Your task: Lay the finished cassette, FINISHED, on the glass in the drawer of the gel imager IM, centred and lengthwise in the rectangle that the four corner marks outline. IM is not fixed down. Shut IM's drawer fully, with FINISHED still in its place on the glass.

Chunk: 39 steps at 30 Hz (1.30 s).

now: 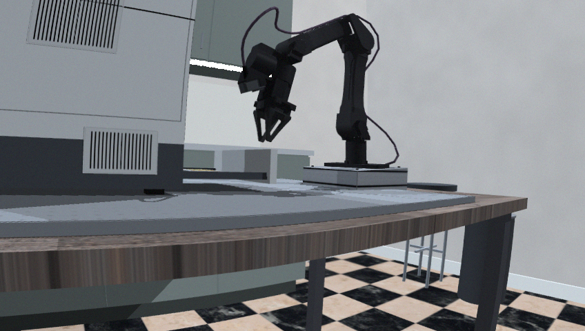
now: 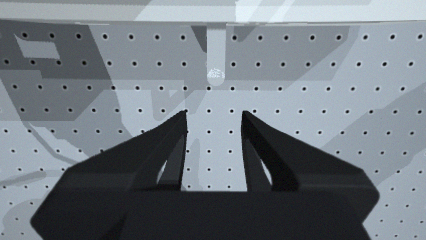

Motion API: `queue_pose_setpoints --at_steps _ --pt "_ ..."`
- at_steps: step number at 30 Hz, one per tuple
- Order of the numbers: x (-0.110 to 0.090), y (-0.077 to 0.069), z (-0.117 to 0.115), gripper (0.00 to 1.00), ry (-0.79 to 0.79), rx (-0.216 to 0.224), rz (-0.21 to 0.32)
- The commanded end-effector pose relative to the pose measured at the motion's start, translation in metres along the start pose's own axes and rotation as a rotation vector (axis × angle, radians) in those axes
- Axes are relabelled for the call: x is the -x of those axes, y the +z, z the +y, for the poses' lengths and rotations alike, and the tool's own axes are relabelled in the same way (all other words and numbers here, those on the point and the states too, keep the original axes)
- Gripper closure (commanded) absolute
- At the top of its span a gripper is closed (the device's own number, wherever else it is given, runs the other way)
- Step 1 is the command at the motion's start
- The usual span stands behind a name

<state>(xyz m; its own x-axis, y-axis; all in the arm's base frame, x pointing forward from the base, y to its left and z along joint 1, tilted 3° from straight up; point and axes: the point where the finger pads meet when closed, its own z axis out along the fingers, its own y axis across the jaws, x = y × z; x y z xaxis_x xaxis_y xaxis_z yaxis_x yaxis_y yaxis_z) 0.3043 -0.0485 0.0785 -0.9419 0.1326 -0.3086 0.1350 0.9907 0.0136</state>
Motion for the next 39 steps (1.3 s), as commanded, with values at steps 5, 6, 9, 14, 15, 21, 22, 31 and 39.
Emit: queue_pose_setpoints --at_steps 5,6,9,14,15,21,22,31,39 --pt "0.000 0.009 -0.002 0.65 0.004 0.004 -0.001" --pt "0.000 0.010 -0.002 0.65 0.004 0.004 -0.001" --pt "0.000 0.014 -0.002 0.65 0.004 0.004 -0.001" --pt "0.002 0.017 -0.001 0.65 0.003 0.004 -0.006" --pt "0.012 0.006 -0.001 0.65 0.002 0.002 -0.053" --pt "0.000 0.027 0.000 0.65 0.002 0.005 0.000" --pt "0.000 0.029 0.000 0.65 0.002 0.005 0.000" --pt "0.002 0.037 0.001 0.65 0.001 0.004 -0.006" --pt "0.002 0.047 0.002 0.65 -0.001 0.005 -0.006"
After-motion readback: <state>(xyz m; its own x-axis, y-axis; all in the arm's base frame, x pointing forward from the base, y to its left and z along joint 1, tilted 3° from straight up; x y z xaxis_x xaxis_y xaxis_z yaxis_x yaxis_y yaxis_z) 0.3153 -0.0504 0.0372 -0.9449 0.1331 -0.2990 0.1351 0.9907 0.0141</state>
